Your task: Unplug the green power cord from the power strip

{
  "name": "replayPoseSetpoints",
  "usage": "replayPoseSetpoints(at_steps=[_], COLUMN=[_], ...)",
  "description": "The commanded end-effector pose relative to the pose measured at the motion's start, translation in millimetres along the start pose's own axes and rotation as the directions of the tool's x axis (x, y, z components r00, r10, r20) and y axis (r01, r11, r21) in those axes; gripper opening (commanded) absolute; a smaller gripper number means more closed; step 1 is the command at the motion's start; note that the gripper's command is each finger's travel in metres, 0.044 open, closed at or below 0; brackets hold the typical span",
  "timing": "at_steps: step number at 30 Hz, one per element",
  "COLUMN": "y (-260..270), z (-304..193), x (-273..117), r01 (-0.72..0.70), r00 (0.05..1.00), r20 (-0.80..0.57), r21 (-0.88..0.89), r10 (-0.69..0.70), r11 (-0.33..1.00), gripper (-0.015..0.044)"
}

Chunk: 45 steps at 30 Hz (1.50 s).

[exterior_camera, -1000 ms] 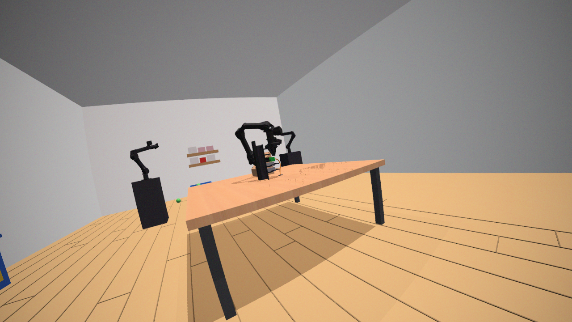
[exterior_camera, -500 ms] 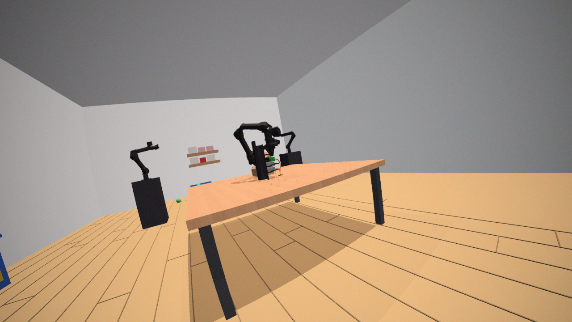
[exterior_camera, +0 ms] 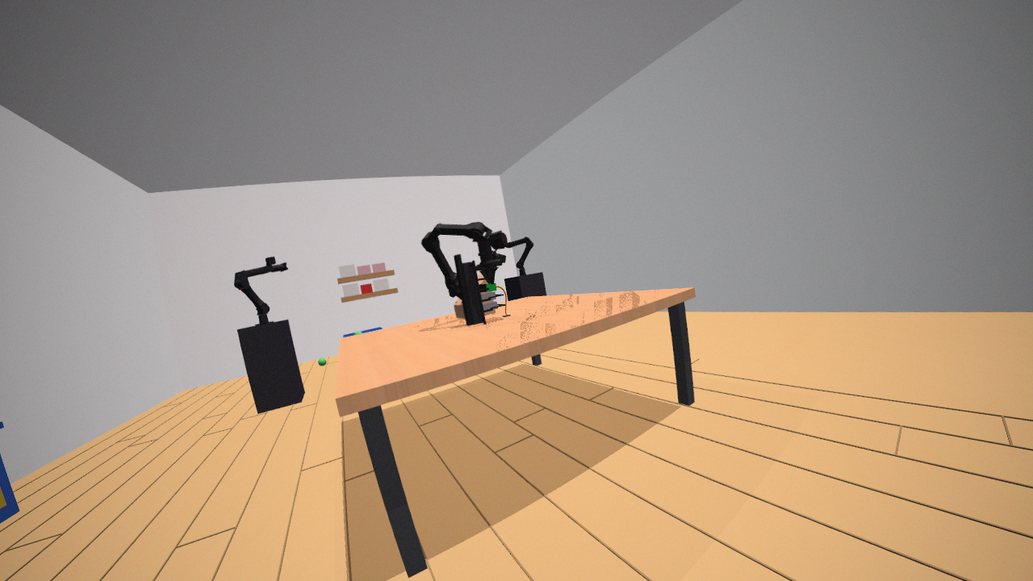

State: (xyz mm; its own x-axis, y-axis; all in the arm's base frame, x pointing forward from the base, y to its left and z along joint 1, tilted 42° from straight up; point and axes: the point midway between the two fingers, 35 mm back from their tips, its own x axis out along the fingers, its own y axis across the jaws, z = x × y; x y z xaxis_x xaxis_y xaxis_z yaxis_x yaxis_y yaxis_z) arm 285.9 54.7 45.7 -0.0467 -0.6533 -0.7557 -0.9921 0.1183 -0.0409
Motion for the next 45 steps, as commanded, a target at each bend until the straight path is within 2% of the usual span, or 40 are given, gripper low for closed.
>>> replayPoseSetpoints(at_steps=[1, 10, 38, 45], y=[0.0, -0.1, -2.6, -3.1], z=[0.1, 0.3, 42.0, 31.4], x=[-0.2, -0.2, -4.8, 1.8], r01=[0.000, 0.000, 0.000, -0.001], r00=[1.000, 1.000, 1.000, 1.000], r20=[0.000, 0.000, 0.001, -0.004], r21=[0.000, 0.000, -0.005, -0.009], r10=[0.000, 0.000, 0.000, 0.001], r11=[1.000, 1.000, 1.000, 1.000], gripper=[0.0055, 0.0000, 0.0000, 0.0184])
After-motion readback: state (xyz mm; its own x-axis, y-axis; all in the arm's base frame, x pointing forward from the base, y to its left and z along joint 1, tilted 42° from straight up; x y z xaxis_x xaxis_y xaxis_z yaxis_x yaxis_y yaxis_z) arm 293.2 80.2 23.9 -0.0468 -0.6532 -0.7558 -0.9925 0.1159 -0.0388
